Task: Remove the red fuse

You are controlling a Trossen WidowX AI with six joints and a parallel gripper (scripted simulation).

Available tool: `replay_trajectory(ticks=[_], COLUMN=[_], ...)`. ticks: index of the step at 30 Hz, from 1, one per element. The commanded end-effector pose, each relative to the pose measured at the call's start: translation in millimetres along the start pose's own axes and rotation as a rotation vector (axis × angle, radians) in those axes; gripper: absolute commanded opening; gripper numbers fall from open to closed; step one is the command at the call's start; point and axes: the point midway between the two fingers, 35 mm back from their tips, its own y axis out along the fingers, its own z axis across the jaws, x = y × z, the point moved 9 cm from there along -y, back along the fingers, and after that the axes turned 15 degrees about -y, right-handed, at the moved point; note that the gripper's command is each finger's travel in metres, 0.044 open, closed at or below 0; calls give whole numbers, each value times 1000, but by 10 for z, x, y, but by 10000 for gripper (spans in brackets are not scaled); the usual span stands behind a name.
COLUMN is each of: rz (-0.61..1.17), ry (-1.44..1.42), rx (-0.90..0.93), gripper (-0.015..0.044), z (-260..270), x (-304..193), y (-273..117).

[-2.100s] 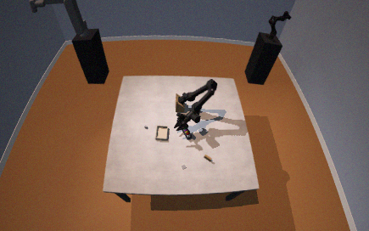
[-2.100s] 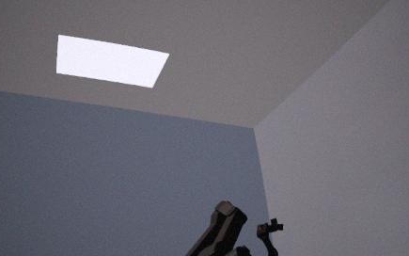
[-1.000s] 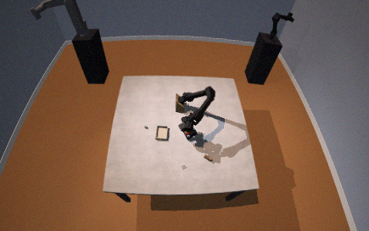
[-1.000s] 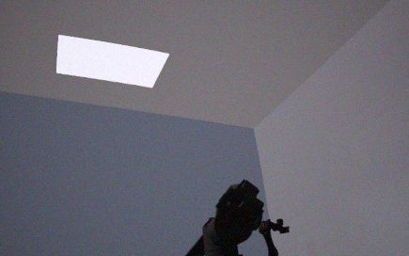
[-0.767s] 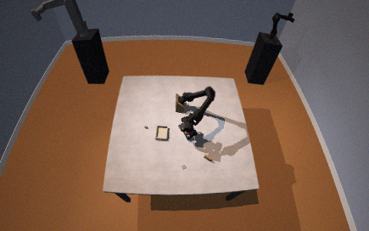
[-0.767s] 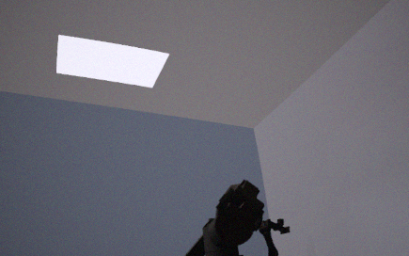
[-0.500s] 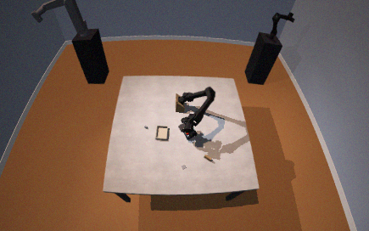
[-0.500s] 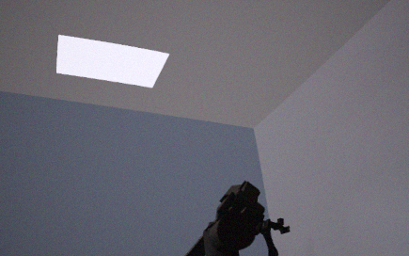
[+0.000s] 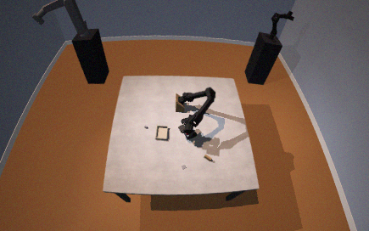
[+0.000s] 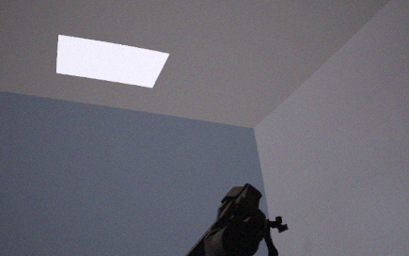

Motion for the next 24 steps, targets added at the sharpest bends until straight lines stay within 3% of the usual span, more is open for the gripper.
replay_trajectory(ticks=[1,24], rz=[4,4], ry=[3,3], rx=[4,4], gripper=[74,74], z=[-1,-1], x=[-3,-4], y=[43,125])
